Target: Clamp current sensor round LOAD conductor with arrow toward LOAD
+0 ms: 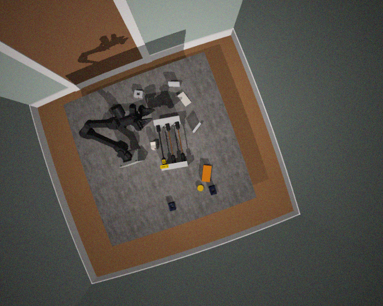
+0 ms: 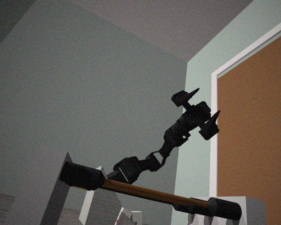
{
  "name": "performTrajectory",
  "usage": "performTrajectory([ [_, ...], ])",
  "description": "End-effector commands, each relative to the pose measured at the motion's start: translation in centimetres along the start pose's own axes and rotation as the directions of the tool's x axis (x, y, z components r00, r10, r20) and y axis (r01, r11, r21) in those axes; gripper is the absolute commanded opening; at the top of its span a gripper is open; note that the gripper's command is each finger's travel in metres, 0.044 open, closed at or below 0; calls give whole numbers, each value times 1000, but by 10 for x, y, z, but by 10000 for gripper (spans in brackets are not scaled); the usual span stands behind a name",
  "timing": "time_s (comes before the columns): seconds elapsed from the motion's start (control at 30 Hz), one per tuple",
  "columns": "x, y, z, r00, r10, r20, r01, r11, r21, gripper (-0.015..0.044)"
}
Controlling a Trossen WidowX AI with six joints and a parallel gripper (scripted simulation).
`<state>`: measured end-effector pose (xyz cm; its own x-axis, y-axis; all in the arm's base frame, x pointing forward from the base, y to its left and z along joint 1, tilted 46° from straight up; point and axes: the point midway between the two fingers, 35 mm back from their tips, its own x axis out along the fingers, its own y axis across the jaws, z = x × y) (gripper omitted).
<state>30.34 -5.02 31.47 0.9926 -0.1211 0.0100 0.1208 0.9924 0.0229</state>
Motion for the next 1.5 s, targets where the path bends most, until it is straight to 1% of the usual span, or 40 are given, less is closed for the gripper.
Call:
performTrajectory([
  [0.0,6,49,7,992,117,36,-116,993,-21,440],
  [0.23,8,51,5,992,120,27,-119,993,-24,440],
  [0.27,12,47,-3,994,114,-6,-114,993,-31,440],
  [0.33,26,35,-29,988,90,-123,-97,994,-50,440],
  [0.43,41,11,-74,949,55,-310,-78,995,-61,440],
  [0.53,47,-15,-119,876,32,-482,-61,997,-44,440],
  [0.6,45,-32,-150,804,31,-593,-50,999,-16,440],
  [0.73,30,-64,-207,633,69,-771,-9,997,82,440],
  [0.83,11,-83,-244,499,138,-856,45,982,184,440],
  [0.93,-15,-98,-277,368,245,-897,127,942,310,440],
  [1.0,-34,-105,-295,295,337,-894,197,894,402,440],
  [1.1,-61,-111,-315,225,487,-844,316,783,536,440],
  [1.13,-68,-112,-319,216,527,-822,348,745,569,440],
  [1.2,-73,-112,-322,212,558,-802,374,712,594,440],
  [1.47,-73,-112,-322,212,558,-802,374,712,594,440],
])
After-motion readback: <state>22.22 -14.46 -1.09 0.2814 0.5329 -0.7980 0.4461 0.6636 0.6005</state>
